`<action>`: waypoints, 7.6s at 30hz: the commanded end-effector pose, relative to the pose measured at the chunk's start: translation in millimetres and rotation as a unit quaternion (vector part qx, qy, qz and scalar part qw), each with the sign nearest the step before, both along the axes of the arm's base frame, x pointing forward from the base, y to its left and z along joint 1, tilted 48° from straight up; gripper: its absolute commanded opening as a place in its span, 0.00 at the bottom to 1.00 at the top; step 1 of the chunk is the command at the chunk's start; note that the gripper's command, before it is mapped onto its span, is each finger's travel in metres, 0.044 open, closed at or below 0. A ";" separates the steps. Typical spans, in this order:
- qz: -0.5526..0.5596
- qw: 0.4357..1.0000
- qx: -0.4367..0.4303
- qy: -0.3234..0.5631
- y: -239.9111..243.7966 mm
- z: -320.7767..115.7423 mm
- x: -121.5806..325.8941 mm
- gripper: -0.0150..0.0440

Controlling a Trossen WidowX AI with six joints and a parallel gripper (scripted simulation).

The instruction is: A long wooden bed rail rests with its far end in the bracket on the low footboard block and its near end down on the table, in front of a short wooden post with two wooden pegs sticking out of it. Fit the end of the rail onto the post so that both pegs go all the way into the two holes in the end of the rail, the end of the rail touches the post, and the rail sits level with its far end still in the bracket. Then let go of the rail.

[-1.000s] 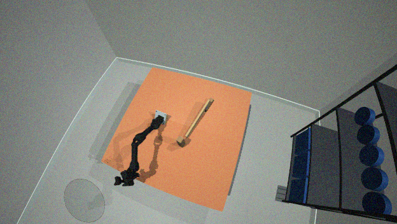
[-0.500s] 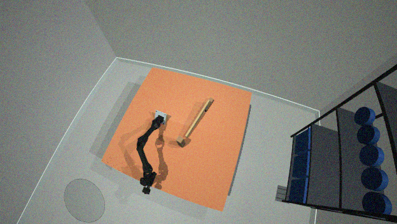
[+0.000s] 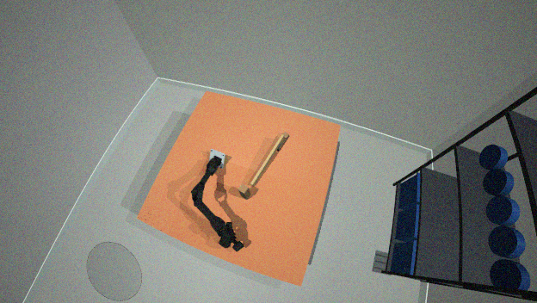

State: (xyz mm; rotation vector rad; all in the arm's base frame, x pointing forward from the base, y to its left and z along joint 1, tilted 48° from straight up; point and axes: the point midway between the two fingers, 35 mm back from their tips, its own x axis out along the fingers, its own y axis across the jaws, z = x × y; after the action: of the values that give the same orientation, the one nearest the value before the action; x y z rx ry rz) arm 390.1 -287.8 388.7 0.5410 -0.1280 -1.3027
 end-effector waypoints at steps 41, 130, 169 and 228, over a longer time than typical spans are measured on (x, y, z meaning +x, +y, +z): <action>0.460 -0.100 -0.208 0.857 376.5 -333.2 -62.1 1.00; 0.459 -0.100 -0.208 0.858 325.3 -379.3 -57.6 0.25; 0.460 -0.100 -0.208 0.858 340.0 -366.1 -57.2 0.25; 0.460 -0.100 -0.208 0.857 350.5 -356.8 -58.9 0.25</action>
State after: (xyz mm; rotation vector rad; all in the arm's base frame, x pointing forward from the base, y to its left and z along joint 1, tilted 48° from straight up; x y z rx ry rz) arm 331.4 62.3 33.8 2.6287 -2.5470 -0.8083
